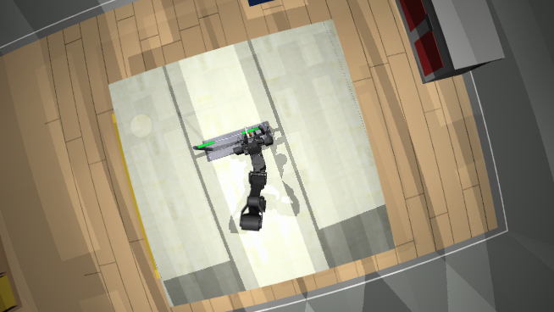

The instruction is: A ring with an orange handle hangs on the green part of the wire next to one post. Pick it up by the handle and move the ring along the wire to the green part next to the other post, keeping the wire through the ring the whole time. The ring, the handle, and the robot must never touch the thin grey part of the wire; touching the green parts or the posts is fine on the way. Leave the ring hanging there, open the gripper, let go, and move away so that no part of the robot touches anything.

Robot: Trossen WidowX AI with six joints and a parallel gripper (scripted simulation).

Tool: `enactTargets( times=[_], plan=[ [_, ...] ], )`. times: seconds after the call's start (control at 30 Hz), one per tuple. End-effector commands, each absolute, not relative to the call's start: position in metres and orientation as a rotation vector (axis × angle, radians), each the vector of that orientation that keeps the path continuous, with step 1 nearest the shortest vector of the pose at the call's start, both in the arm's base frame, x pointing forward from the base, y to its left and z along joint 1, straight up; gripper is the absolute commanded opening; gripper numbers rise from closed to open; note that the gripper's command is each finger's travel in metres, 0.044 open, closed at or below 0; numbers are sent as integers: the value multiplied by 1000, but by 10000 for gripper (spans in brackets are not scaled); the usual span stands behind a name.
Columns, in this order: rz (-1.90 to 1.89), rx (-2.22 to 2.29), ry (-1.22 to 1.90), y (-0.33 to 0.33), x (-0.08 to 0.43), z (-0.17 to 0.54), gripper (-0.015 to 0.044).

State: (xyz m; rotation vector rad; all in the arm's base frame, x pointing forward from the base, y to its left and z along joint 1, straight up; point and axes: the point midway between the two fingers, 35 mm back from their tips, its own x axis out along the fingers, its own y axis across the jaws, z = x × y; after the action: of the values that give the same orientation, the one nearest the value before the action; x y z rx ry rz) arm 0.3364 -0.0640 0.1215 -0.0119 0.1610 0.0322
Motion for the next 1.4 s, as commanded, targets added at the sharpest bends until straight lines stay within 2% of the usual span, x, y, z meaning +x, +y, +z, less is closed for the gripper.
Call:
enactTargets(
  times=[0.0, 0.57, 0.97, 1.37],
  plan=[
    [29, -9, 156, -64, 340, 122, 160],
    [29, -9, 156, -64, 340, 122, 160],
    [33, -13, 159, -64, 340, 121, -150],
    [33, -13, 158, -64, 340, 123, -150]
  ],
)
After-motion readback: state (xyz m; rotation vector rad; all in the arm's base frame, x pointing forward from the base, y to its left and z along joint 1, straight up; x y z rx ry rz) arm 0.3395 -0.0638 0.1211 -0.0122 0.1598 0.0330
